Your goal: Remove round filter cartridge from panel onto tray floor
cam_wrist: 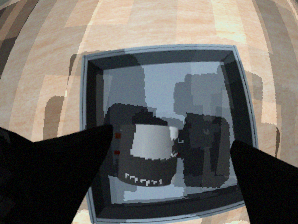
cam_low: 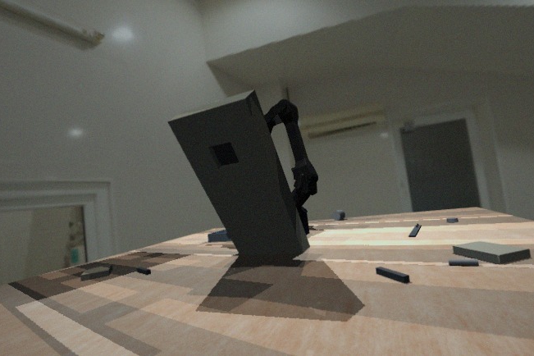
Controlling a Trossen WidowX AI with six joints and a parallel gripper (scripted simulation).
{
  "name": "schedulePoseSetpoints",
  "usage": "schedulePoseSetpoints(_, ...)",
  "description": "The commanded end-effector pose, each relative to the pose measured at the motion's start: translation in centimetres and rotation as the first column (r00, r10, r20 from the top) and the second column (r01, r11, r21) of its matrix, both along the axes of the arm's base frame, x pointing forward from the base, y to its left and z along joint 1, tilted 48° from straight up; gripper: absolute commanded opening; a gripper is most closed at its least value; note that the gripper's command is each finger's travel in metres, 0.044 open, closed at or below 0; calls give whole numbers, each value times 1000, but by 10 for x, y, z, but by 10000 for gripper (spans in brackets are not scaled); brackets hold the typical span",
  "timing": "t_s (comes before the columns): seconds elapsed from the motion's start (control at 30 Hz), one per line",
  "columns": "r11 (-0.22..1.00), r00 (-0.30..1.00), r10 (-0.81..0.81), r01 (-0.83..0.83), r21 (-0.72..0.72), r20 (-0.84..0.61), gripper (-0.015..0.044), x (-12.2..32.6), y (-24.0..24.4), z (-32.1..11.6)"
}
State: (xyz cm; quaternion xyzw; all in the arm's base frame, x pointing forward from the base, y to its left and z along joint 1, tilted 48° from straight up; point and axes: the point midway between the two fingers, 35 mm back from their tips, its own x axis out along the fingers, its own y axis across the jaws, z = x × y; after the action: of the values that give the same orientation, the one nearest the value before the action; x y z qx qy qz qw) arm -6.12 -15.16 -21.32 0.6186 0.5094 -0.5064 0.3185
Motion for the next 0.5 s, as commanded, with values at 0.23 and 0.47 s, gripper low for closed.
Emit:
schedulePoseSetpoints(0.23, 1000, 1000, 0, 0, -1, 0, 440, -8, -50, 49)
schedulePoseSetpoints(0.47, 1000, 1000, 3, -3, -11, -6, 440, -9, -45, 39)
